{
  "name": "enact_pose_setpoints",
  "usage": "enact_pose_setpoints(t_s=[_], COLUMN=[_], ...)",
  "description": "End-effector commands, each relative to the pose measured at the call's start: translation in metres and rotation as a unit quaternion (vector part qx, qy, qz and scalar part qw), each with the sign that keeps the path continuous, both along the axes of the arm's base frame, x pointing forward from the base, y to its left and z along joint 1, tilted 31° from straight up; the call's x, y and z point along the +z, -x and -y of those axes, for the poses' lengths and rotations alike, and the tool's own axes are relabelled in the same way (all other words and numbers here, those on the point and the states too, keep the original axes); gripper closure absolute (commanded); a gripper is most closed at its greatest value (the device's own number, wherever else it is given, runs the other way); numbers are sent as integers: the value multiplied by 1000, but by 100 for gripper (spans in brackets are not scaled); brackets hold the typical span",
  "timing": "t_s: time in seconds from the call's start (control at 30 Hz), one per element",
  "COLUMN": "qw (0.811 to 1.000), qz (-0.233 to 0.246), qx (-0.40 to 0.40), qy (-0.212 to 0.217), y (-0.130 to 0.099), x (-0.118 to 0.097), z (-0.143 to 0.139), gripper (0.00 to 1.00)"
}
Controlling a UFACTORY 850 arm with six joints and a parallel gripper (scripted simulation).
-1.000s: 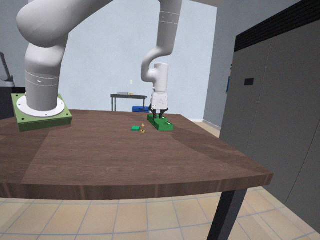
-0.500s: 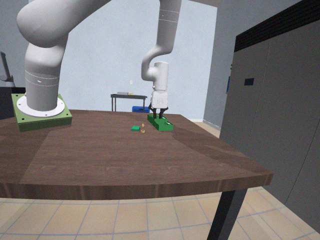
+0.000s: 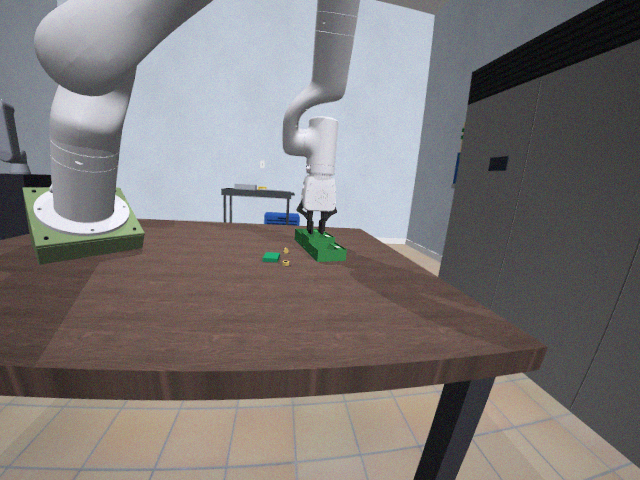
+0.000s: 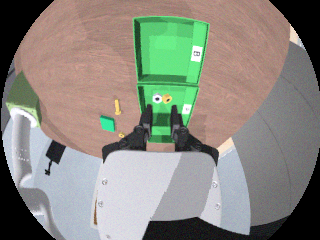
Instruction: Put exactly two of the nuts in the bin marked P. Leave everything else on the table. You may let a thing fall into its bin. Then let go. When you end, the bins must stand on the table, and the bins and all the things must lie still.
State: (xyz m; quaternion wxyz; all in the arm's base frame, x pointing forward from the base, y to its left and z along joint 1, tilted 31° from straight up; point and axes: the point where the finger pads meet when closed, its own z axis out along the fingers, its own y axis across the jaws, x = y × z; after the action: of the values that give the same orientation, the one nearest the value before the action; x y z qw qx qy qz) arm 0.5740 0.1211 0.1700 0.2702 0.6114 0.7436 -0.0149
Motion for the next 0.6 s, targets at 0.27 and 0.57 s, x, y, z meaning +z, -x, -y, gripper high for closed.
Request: enact_pose_setpoints(t_s=[0.27, 0.57], qw=[1000, 1000], qz=[1, 1], qx=[0, 0], qy=[0, 0], y=[7, 14], x=[16, 33], z=[-7, -14], gripper=[70, 0])
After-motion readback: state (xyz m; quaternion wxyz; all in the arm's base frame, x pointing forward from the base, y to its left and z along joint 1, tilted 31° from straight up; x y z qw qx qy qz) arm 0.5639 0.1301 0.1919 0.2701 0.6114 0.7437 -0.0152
